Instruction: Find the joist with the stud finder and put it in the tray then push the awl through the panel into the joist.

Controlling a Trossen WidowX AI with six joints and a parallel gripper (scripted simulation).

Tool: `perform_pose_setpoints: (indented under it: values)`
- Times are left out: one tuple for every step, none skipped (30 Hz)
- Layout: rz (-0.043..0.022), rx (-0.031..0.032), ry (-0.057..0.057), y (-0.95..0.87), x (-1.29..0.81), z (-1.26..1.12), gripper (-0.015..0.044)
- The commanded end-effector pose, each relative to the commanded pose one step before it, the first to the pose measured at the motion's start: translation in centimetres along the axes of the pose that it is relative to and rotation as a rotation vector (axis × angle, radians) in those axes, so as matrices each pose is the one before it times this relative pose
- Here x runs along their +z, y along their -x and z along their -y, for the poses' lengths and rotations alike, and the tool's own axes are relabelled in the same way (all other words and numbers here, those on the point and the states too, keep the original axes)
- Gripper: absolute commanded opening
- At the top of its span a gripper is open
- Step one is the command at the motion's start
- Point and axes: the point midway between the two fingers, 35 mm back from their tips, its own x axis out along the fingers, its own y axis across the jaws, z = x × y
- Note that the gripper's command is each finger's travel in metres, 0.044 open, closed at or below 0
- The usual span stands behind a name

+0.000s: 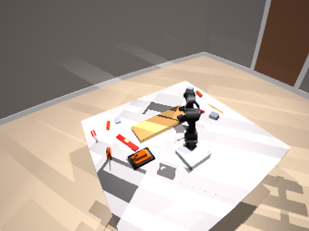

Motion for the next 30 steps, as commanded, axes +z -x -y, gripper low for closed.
perform_pose_setpoints:
  values:
    - [0.00237, -0.00277, -0.0023, 0.734, -0.243, -0.065, 0.0]
    - [0.00531, 0.00004, -0.0121, -0.014, 0.069, 0.01, 0.0]
    - [0.00799, 0.00017, -0.0182, -0.02, 0.104, 0.015, 0.0]
    - [0.01068, 0.00043, -0.0242, -0.026, 0.14, 0.017, 0.0]
    - [0.01321, 0.00085, -0.03, -0.032, 0.173, 0.018, 0.0]
    - [0.01518, 0.00142, -0.0344, -0.035, 0.2, 0.015, 0.0]
    - [0.01584, 0.00199, -0.036, -0.035, 0.209, 0.01, 0.0]
    - [0.01584, 0.00252, -0.036, -0.034, 0.21, 0.003, 0.0]
    - [0.01574, 0.00303, -0.0359, -0.033, 0.209, -0.004, 0.0]
    - [0.01563, 0.00354, -0.0358, -0.032, 0.209, -0.01, 0.0]
    - [0.01549, 0.00405, -0.0357, -0.03, 0.208, -0.017, 0.0]
    - [0.01534, 0.00456, -0.0356, -0.029, 0.207, -0.024, 0.0]
    - [0.01517, 0.00505, -0.0355, -0.028, 0.205, -0.03, 0.0]
    - [0.01499, 0.00554, -0.0353, -0.026, 0.204, -0.037, 0.0]
    - [0.01479, 0.00603, -0.0352, -0.025, 0.202, -0.044, 0.0]
    - [0.01457, 0.00651, -0.0351, -0.023, 0.2, -0.05, 0.0]
    - [0.01433, 0.00698, -0.035, -0.022, 0.198, -0.057, 0.0]
    - [0.01408, 0.00744, -0.0349, -0.021, 0.195, -0.063, 0.0]
    - [0.01381, 0.00789, -0.0347, -0.019, 0.193, -0.069, 0.0]
    - [0.01353, 0.00833, -0.0346, -0.018, 0.19, -0.075, 0.0]
    - [0.01323, 0.00877, -0.0345, -0.017, 0.187, -0.082, 0.0]
    - [0.01292, 0.00919, -0.0344, -0.015, 0.184, -0.088, 0.0]
    - [0.01259, 0.0096, -0.0343, -0.014, 0.18, -0.093, 0.0]
    - [0.01225, 0.01, -0.0341, -0.013, 0.177, -0.099, 0.0]
    - [0.01189, 0.01039, -0.034, -0.011, 0.173, -0.105, 0.0]
    - [0.01152, 0.01076, -0.0339, -0.01, 0.169, -0.111, 0.0]
    - [0.01114, 0.01112, -0.0338, -0.008, 0.164, -0.116, 0.0]
    - [0.01075, 0.01147, -0.0337, -0.007, 0.16, -0.121, 0.0]
    - [0.01034, 0.0118, -0.0335, -0.006, 0.155, -0.126, 0.0]
    - [0.00992, 0.01212, -0.0334, -0.004, 0.151, -0.131, 0.0]
